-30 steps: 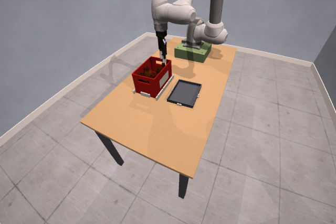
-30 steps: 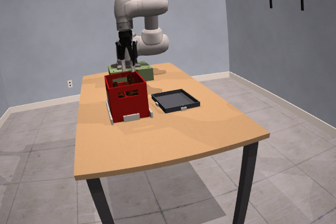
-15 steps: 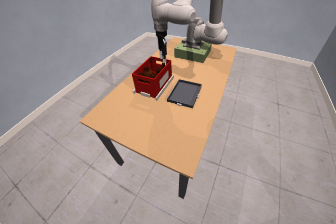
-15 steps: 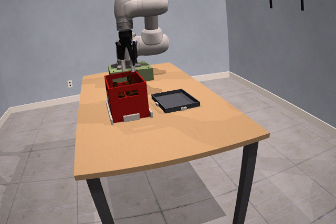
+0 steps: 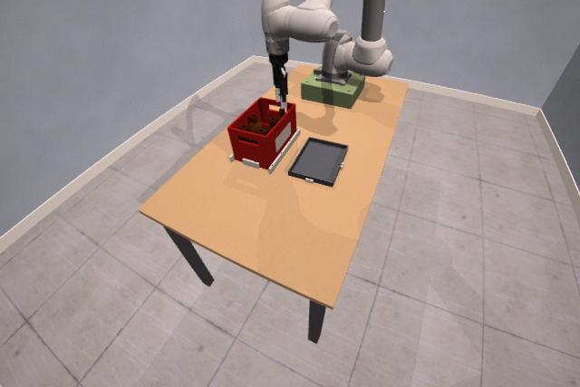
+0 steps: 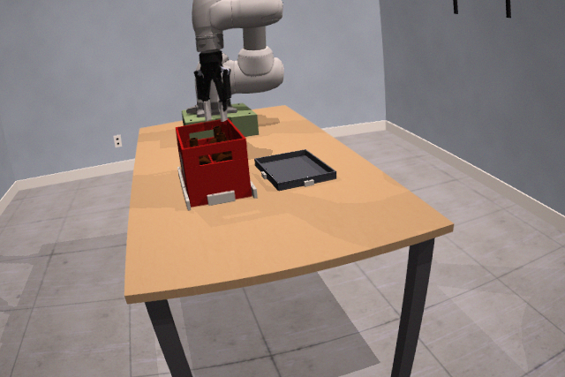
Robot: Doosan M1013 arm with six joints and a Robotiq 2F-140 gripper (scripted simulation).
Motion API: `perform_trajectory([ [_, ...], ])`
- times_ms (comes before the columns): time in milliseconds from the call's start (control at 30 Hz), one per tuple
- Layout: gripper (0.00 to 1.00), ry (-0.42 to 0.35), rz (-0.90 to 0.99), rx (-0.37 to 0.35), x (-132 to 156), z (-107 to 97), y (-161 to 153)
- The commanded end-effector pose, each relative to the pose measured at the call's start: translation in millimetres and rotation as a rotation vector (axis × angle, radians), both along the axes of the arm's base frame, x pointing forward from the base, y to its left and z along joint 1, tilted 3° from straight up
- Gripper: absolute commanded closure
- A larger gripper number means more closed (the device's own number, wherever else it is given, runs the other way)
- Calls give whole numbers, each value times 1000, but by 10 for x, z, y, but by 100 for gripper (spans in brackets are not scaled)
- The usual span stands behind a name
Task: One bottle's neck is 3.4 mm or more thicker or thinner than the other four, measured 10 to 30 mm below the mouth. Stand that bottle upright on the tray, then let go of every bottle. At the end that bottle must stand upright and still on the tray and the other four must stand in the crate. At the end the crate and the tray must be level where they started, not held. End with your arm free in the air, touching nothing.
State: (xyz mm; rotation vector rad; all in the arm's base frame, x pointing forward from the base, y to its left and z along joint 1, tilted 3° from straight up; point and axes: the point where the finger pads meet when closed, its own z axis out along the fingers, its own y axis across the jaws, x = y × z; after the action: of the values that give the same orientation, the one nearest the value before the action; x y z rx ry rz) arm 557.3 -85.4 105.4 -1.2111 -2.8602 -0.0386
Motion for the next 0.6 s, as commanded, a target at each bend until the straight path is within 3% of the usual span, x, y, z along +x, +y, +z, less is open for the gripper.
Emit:
perform_trajectory([
  [0, 62, 1, -4, 3, -3, -45, 36],
  [567, 62, 1, -4, 3, -7, -203, 43],
])
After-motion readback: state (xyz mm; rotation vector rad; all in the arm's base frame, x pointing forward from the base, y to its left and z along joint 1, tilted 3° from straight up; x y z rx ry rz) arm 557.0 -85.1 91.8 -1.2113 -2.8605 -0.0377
